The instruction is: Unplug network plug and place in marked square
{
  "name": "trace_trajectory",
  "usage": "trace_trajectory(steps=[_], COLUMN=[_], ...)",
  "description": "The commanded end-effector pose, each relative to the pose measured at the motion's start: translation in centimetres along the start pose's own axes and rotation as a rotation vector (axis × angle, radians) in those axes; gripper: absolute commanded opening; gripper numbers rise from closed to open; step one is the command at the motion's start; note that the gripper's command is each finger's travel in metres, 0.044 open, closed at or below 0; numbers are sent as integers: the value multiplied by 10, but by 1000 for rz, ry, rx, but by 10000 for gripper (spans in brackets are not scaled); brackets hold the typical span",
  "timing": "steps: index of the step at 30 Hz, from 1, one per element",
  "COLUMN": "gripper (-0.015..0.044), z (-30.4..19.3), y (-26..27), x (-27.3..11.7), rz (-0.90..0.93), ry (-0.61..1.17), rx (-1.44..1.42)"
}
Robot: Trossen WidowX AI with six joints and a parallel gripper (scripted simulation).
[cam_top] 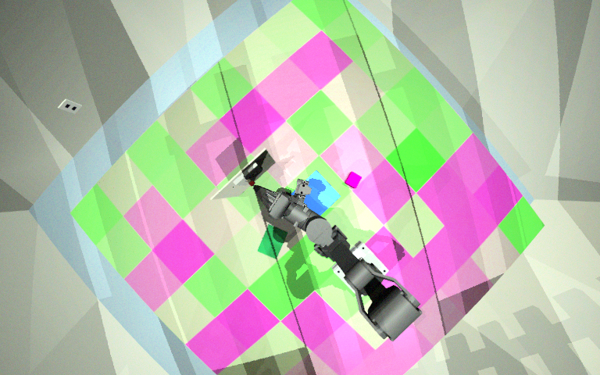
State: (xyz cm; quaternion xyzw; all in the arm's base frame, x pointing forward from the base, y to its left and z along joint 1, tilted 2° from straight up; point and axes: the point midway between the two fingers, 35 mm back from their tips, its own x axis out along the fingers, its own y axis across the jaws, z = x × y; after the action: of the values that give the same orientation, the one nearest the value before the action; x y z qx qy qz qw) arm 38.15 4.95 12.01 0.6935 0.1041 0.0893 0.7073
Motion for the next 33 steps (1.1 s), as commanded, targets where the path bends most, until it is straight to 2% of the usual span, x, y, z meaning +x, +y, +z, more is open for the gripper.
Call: trace_trajectory(steps=[1, 11, 33], gripper=[156, 156, 9], z=[1, 5, 5], y=[2, 3, 3], x=[7, 19, 19], rz=[8, 9, 9], ry=[3, 3, 3], rx=[3, 3, 3])
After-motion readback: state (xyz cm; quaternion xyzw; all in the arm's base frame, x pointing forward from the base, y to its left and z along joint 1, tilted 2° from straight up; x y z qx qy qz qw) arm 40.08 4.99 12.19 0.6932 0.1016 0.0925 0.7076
